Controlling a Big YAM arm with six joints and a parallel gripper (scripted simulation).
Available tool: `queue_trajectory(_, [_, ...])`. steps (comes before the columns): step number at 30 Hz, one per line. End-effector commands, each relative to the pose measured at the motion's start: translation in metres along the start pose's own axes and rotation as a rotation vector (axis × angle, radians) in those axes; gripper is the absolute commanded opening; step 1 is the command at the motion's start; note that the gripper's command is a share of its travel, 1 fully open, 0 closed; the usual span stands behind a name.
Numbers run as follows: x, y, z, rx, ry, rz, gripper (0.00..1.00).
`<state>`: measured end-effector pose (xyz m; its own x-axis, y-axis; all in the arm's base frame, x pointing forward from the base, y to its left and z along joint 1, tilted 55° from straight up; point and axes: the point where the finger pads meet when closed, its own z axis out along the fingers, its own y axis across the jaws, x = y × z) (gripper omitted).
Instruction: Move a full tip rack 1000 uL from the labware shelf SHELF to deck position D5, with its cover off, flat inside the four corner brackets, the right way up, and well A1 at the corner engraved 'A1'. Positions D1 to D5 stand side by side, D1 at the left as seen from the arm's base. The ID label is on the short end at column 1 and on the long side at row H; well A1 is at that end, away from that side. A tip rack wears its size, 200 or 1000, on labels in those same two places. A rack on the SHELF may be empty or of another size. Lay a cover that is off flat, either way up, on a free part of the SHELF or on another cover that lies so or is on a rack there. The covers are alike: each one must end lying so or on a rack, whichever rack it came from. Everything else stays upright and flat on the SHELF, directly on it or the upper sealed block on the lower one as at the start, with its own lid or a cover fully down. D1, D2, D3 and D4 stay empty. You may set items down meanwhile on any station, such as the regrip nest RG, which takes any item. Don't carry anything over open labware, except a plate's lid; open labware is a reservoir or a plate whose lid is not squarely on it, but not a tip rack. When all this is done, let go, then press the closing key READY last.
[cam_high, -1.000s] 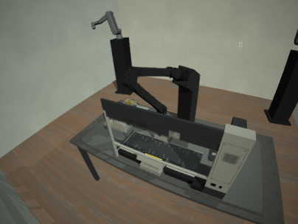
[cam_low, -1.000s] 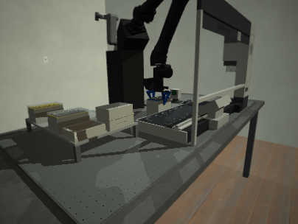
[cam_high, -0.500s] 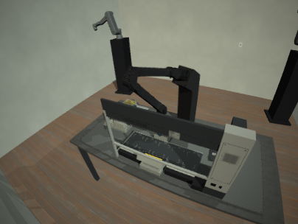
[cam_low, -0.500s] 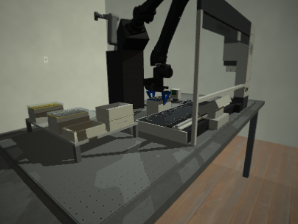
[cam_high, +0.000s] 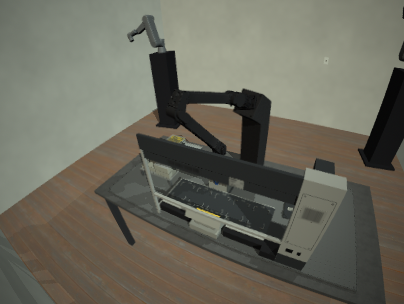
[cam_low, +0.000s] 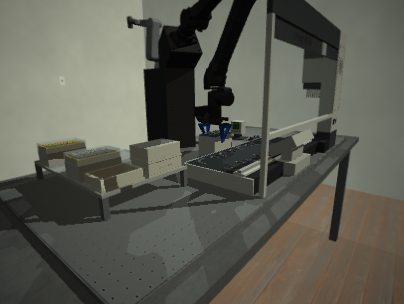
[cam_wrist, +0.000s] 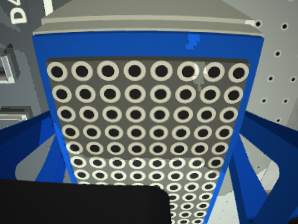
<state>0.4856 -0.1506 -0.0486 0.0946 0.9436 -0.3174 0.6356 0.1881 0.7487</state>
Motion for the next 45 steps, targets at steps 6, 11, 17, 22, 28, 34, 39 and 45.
queue_trajectory(6, [-0.009,0.003,-0.004,0.000,-0.012,-0.007,0.00])
queue_trajectory(11, [-0.010,0.005,-0.004,-0.005,-0.014,-0.007,0.00])
queue_trajectory(17, [-0.009,0.005,-0.003,-0.003,-0.013,-0.007,0.00])
queue_trajectory(22, [-0.009,0.004,-0.004,-0.001,-0.012,-0.008,0.00])
queue_trajectory(28, [-0.008,0.002,0.000,0.002,-0.011,-0.008,0.00])
queue_trajectory(34, [-0.006,-0.004,0.005,0.008,-0.009,-0.008,0.00])
queue_trajectory(39, [-0.006,-0.006,0.005,0.005,-0.010,-0.007,0.00])
queue_trajectory(45, [-0.006,-0.004,0.007,0.001,-0.012,-0.007,0.00])
